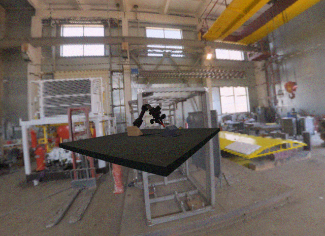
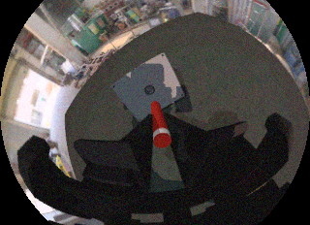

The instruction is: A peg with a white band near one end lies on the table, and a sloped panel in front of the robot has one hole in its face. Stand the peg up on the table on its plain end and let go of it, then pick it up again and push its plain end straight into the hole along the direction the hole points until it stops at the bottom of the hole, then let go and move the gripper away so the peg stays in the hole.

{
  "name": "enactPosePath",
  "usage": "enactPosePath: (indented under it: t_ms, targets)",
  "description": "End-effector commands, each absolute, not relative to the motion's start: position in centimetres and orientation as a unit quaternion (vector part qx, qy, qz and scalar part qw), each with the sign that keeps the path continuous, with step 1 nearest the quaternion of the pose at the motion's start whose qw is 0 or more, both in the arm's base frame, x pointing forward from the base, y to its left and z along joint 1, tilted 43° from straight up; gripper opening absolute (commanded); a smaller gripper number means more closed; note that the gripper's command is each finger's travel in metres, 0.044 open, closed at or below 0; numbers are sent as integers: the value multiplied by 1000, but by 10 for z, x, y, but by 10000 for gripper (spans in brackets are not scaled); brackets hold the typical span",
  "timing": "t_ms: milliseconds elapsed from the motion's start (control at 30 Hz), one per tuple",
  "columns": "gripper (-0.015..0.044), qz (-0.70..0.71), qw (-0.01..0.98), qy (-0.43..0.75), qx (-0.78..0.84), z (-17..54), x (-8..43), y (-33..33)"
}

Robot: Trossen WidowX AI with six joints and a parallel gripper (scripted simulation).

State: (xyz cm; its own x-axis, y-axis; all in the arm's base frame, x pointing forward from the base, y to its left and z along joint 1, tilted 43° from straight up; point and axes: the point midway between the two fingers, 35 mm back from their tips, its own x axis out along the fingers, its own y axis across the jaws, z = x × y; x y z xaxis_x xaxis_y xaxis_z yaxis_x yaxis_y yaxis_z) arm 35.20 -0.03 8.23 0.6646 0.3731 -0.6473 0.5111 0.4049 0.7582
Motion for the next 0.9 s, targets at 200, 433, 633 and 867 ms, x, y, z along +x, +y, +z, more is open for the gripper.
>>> enactPosePath:
  t_ms: [200,433,633,867]
  targets:
    - [0,-52,732,394,553,75,360,1]
    - [0,-53,733,382,561,72,366,3]
    - [0,-53,733,375,565,70,369,3]
    - [0,-51,737,367,565,67,372,5]
